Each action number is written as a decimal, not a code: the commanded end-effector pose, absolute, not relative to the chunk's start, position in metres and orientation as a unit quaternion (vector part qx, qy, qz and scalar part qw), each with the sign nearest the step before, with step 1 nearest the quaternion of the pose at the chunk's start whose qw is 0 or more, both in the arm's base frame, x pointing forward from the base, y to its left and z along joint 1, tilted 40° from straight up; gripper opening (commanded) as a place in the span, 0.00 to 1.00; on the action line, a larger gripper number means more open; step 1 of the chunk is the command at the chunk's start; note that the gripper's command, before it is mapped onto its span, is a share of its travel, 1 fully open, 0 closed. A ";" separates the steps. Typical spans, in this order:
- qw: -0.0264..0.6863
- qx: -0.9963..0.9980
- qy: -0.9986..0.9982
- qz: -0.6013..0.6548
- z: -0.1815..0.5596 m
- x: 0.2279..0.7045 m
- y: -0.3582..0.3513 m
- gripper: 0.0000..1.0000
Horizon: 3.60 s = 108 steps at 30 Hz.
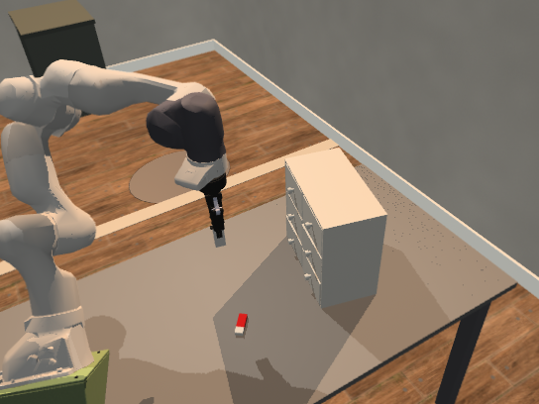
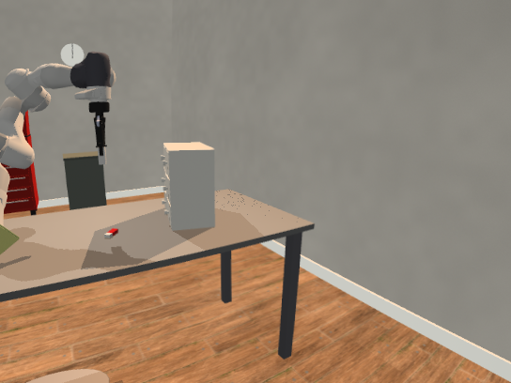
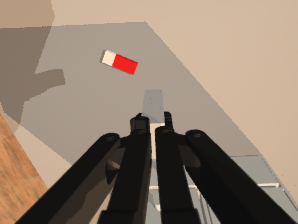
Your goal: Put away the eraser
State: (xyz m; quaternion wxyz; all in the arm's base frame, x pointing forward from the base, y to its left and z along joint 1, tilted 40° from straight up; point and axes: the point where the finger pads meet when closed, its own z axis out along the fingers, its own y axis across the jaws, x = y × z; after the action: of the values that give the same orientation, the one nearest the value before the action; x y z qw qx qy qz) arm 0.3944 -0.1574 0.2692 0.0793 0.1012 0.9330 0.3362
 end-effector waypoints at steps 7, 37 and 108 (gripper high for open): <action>0.079 0.102 0.933 0.336 0.270 0.395 -0.157 0.00; 0.077 0.104 0.932 0.337 0.368 0.431 -0.035 0.00; 0.533 0.259 0.769 0.240 0.300 0.551 0.002 0.00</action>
State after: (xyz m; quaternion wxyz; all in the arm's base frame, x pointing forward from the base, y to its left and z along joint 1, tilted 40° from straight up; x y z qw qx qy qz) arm 0.5508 0.0027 0.2987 0.5230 0.2693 0.7705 0.2456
